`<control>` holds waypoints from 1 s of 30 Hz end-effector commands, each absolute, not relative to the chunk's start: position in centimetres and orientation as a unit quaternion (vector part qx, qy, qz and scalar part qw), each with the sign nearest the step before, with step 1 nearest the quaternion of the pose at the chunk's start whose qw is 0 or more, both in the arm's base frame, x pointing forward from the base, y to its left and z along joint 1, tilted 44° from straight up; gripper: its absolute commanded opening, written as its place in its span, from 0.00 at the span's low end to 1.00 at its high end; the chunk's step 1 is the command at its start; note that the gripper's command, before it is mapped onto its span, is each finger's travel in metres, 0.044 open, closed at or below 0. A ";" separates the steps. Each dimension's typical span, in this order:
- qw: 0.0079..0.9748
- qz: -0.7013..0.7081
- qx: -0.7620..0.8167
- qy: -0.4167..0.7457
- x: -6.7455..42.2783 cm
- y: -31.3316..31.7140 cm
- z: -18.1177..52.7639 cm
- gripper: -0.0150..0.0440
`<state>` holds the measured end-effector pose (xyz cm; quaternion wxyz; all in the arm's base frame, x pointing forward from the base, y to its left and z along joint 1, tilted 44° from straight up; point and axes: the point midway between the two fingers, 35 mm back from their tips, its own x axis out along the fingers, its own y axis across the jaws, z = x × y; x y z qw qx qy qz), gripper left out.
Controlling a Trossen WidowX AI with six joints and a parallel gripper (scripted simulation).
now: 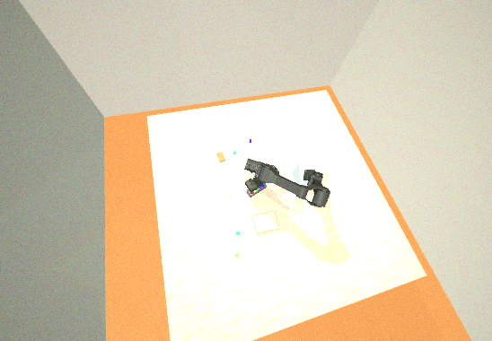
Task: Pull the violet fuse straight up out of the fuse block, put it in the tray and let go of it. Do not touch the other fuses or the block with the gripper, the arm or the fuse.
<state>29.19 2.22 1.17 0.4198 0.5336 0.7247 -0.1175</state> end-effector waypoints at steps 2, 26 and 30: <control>0.406 -0.130 0.537 0.728 28.6 2.3 1.1 0.37; 0.406 -0.129 0.537 0.728 28.4 3.6 -0.3 0.37; 0.406 -0.129 0.537 0.728 28.3 3.9 -0.6 0.37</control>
